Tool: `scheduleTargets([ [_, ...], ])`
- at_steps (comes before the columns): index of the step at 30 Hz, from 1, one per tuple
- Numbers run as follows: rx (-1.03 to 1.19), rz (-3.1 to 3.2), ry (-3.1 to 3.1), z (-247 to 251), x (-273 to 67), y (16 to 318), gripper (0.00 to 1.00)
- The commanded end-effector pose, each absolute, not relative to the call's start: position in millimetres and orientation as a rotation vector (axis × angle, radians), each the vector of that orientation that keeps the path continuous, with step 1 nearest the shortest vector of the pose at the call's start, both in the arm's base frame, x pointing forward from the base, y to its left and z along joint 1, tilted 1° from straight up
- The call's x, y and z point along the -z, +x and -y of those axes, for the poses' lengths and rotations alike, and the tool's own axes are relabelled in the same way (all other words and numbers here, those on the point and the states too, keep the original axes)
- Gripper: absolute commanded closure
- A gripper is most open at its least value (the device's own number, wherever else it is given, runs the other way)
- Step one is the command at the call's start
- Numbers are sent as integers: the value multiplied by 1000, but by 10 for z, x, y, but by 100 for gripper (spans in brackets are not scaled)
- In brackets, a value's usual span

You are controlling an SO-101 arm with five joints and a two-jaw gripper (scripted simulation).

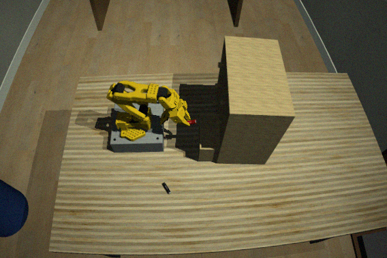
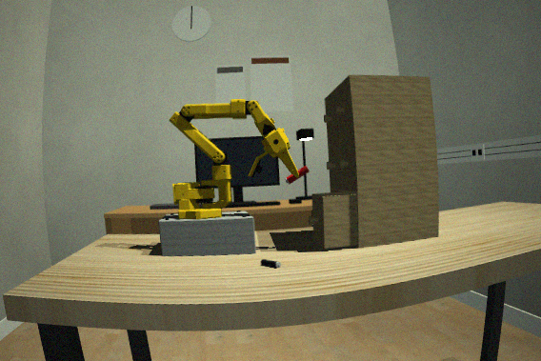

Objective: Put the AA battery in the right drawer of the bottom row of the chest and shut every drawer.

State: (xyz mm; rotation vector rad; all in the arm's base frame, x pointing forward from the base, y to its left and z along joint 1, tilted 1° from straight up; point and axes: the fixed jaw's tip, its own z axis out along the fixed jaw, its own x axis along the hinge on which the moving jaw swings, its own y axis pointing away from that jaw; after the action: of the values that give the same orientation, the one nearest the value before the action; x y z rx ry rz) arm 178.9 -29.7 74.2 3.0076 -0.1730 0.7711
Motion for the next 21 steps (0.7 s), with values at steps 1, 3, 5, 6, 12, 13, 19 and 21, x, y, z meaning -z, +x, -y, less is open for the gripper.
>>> scheduleTargets([
  [1, -797, 169, 3008, 277, -780, 1827, 100],
  [3, -797, 167, 3008, 276, -784, 1832, 100],
  [5, -797, 167, 3008, 275, -786, 1834, 100],
  [6, -797, 167, 3008, 275, -786, 1834, 100],
  [12, -797, 167, 3008, 275, -786, 1834, 100],
  [13, -797, 167, 3008, 275, -786, 1834, 100],
  [19, -797, 169, 3008, 277, -780, 1827, 100],
  [21, -796, 171, 3007, 278, -774, 1821, 100],
])
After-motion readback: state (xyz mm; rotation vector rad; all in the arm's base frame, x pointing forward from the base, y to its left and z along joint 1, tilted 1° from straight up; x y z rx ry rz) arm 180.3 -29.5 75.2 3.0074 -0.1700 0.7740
